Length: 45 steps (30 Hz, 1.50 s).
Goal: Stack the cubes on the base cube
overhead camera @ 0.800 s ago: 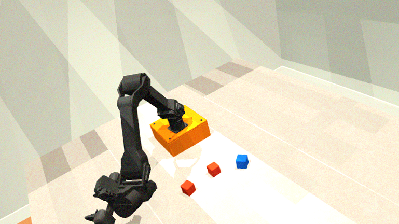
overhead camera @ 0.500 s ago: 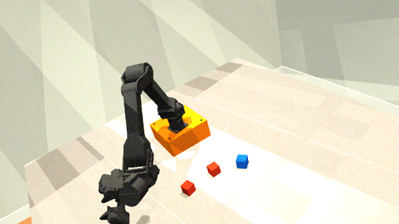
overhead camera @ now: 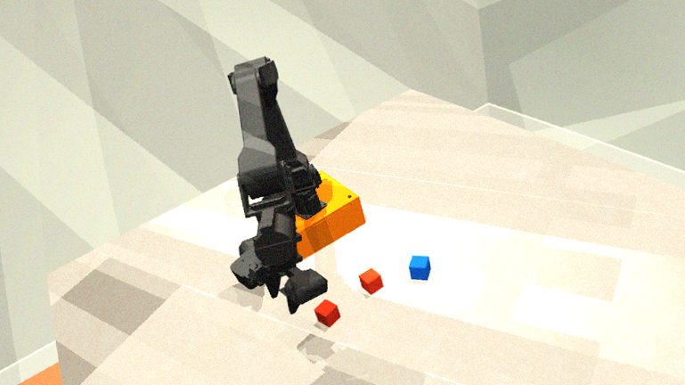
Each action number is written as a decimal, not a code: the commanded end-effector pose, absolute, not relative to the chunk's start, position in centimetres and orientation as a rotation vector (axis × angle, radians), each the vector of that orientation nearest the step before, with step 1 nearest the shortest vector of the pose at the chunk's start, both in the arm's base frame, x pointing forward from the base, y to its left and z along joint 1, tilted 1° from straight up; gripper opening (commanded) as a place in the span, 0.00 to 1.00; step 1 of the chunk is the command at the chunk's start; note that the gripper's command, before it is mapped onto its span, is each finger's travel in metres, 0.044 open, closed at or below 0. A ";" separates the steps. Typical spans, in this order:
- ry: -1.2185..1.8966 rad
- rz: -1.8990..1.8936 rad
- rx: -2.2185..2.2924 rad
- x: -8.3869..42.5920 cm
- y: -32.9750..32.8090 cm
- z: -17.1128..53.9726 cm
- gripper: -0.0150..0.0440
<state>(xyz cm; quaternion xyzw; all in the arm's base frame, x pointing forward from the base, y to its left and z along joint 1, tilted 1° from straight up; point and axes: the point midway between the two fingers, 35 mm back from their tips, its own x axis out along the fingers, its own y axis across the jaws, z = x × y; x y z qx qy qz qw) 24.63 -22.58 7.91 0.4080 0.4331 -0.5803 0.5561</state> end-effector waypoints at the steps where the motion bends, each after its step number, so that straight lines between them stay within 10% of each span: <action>1: 1.195 -1.172 1.083 24.1 -16.7 9.0 0.70; 45: 1.224 -1.137 1.104 24.1 -16.0 -0.5 0.70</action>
